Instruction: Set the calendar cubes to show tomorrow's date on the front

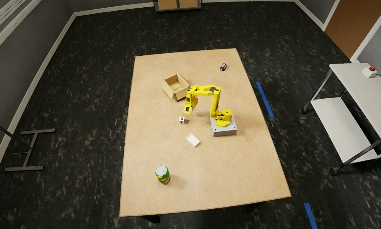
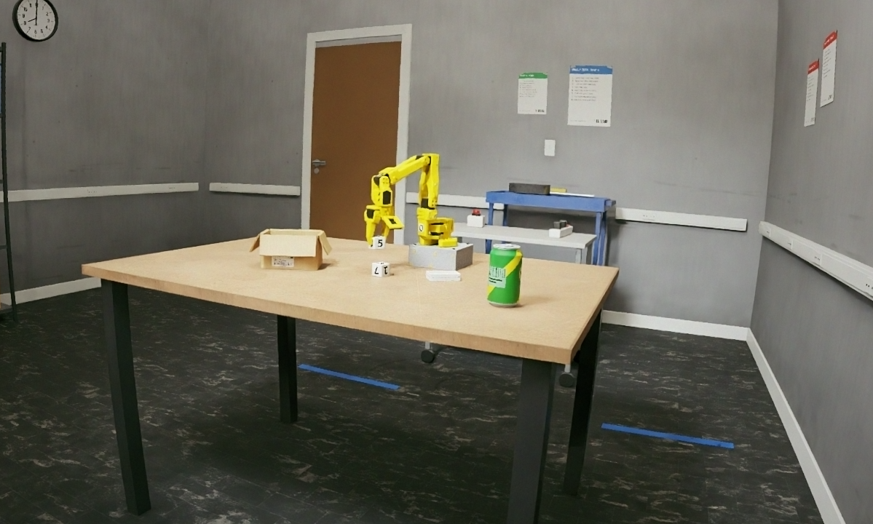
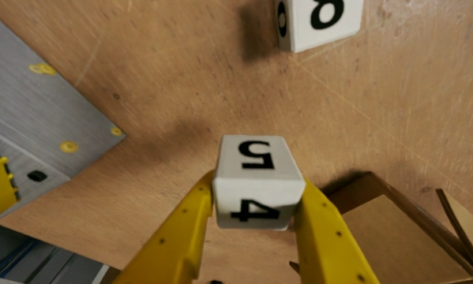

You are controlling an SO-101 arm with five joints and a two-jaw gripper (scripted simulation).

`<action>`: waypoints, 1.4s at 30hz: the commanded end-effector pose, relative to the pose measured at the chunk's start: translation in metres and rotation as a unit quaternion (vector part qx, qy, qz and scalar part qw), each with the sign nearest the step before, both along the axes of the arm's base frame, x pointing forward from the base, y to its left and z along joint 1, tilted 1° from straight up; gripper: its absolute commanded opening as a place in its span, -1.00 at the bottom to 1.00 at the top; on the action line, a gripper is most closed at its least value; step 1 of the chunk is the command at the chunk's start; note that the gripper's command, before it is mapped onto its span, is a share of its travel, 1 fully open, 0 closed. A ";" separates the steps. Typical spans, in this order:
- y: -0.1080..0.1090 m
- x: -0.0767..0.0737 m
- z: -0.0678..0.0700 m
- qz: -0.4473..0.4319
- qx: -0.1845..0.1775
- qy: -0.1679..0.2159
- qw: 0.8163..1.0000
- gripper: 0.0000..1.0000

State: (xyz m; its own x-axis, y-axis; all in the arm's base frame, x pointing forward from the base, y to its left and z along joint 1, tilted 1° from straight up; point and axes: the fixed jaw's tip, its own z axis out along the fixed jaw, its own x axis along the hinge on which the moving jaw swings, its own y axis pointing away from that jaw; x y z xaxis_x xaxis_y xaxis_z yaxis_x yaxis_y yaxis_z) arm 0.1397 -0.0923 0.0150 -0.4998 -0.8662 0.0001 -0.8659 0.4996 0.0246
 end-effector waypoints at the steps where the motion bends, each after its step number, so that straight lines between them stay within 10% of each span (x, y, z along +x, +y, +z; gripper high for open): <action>1: -0.006 0.006 0.009 -0.001 -0.014 -0.023 1.000 -1.00; 19: -0.001 0.009 0.009 0.016 -0.014 -0.023 1.000 -1.00; 42: 0.090 0.035 0.010 0.286 -0.008 -0.028 0.958 -1.00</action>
